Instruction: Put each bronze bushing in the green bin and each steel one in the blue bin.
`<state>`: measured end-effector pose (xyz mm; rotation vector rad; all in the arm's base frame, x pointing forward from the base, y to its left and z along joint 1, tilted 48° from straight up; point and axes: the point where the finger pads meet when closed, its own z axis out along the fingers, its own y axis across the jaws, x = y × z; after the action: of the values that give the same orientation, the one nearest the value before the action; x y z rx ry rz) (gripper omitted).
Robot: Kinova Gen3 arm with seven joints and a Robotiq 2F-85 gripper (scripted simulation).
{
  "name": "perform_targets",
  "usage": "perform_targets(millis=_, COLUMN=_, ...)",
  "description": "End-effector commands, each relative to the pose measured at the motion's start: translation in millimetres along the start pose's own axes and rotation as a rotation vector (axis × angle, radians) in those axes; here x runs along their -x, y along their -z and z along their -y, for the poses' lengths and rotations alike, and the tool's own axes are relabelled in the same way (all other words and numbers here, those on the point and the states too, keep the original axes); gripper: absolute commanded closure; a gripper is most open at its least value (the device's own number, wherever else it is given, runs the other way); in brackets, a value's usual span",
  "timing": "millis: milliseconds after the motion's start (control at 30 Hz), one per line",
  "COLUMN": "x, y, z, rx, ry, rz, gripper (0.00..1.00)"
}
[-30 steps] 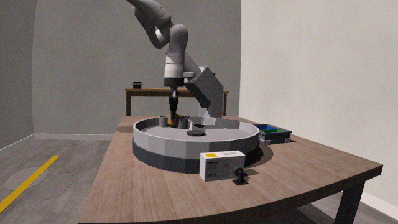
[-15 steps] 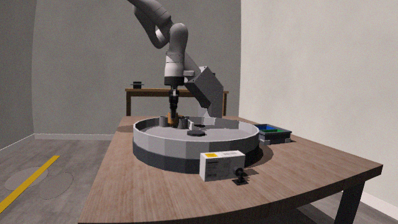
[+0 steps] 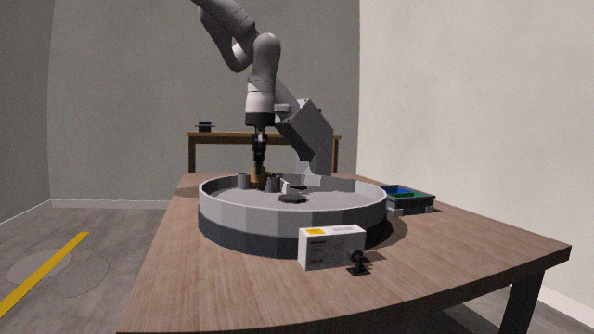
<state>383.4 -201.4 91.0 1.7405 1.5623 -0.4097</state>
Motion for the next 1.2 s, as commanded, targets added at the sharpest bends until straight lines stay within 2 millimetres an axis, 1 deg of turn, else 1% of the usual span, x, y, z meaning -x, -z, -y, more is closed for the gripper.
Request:
perform_targets(millis=0, x=-0.6, y=2.3, z=-0.9, rx=0.003, ry=0.000, rz=-0.002, gripper=1.00)
perform_targets(millis=400, x=-0.6, y=3.0, z=-0.9, rx=0.003, ry=0.000, rz=-0.002, gripper=1.00)
perform_targets(millis=1167, x=-0.6, y=10.7, z=-0.9, rx=0.003, ry=0.000, rz=-0.002, gripper=1.00)
